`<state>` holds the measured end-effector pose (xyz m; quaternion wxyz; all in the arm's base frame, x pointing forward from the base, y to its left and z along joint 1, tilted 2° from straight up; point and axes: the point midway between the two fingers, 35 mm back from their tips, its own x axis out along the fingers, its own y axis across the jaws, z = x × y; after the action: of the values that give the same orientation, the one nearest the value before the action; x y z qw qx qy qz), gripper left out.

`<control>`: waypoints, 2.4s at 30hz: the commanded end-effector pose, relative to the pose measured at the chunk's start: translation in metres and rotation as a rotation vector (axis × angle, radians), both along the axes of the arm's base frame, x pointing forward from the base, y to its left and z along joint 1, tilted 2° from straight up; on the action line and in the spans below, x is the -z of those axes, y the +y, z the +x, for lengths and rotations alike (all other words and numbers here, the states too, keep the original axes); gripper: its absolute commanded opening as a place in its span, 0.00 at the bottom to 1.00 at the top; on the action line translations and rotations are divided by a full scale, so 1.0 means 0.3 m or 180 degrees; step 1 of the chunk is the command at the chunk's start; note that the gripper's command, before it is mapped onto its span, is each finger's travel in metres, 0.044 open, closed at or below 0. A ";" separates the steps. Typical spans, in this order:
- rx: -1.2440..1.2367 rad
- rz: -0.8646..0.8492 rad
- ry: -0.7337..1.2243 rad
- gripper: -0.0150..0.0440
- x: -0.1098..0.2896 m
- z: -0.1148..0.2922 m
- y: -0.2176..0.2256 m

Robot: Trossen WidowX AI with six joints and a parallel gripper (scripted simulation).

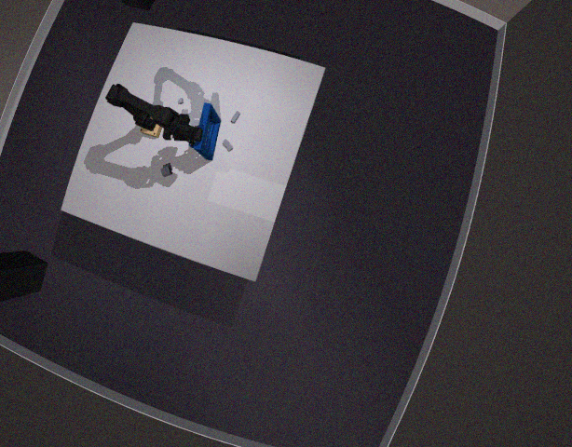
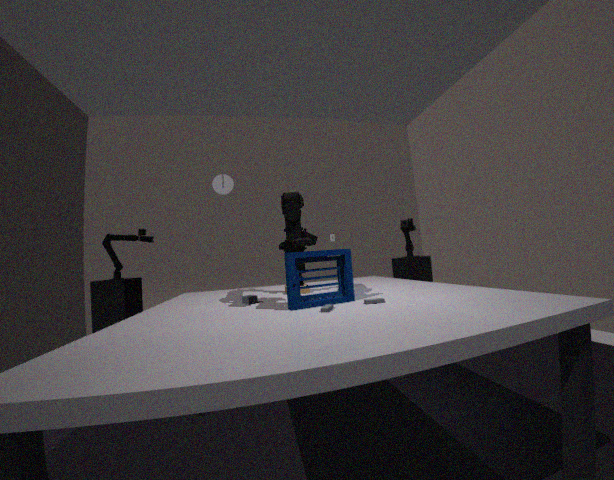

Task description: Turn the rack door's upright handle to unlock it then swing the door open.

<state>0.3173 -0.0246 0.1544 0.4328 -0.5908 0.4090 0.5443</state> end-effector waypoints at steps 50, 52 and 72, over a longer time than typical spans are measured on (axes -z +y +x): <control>0.2971 0.0223 0.0008 0.28 0.024 -0.317 0.157; 0.3054 0.0229 0.0008 0.28 0.025 -0.326 0.167; 0.3827 0.0287 0.0014 0.28 0.031 -0.404 0.273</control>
<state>0.1970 0.0535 0.1447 0.6791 -0.2496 0.6474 0.2396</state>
